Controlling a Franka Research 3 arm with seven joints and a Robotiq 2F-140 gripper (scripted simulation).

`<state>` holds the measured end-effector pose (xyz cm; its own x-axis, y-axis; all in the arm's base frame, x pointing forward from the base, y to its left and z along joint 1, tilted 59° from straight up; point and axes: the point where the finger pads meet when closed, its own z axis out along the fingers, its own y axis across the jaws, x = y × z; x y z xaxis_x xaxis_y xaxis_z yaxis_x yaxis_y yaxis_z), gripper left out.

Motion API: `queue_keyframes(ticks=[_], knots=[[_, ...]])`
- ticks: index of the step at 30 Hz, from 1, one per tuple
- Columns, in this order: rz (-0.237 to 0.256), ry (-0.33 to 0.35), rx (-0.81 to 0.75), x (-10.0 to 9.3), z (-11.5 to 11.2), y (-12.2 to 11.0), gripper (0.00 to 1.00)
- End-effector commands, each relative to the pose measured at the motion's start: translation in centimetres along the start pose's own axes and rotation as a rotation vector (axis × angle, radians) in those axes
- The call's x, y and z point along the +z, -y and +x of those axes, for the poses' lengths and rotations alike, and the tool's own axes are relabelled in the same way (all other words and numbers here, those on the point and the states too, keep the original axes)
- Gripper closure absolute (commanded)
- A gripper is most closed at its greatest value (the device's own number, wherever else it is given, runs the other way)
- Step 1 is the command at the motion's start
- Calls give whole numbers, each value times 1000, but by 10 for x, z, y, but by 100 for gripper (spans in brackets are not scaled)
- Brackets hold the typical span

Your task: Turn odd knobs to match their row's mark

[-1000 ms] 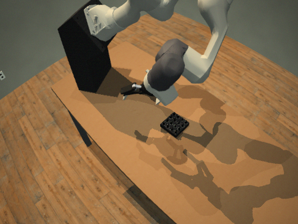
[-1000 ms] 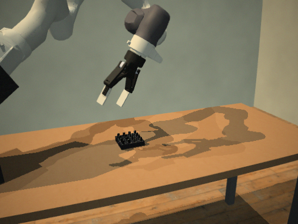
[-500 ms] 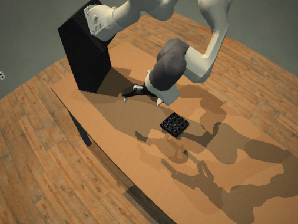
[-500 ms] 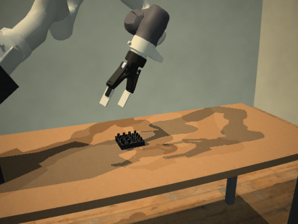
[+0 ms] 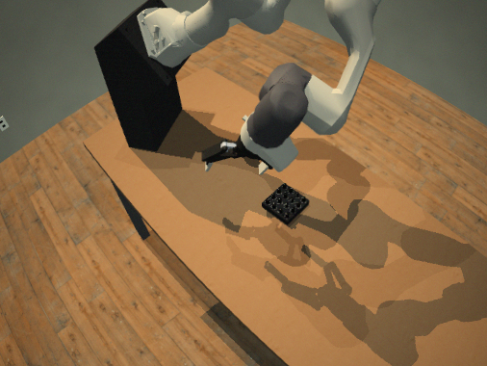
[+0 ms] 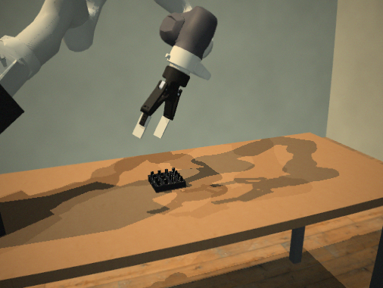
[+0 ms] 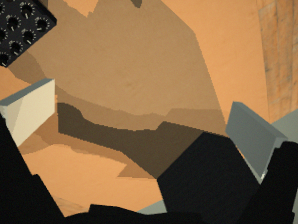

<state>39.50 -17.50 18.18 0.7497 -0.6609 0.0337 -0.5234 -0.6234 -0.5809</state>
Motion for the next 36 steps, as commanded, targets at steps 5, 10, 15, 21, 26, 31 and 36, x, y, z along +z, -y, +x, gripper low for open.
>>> queue_keyframes(ticks=[5,10,15,21,26,31,36], knots=[[1,-53,-65,-1,11,10,0],[1,-53,-65,-1,11,10,0],[1,-53,-65,-1,11,10,0],[5,-98,-116,-3,21,21,0],[5,-98,-116,-3,21,21,0],[5,-98,-116,-3,21,21,0],[5,-98,-116,-3,21,21,0]])
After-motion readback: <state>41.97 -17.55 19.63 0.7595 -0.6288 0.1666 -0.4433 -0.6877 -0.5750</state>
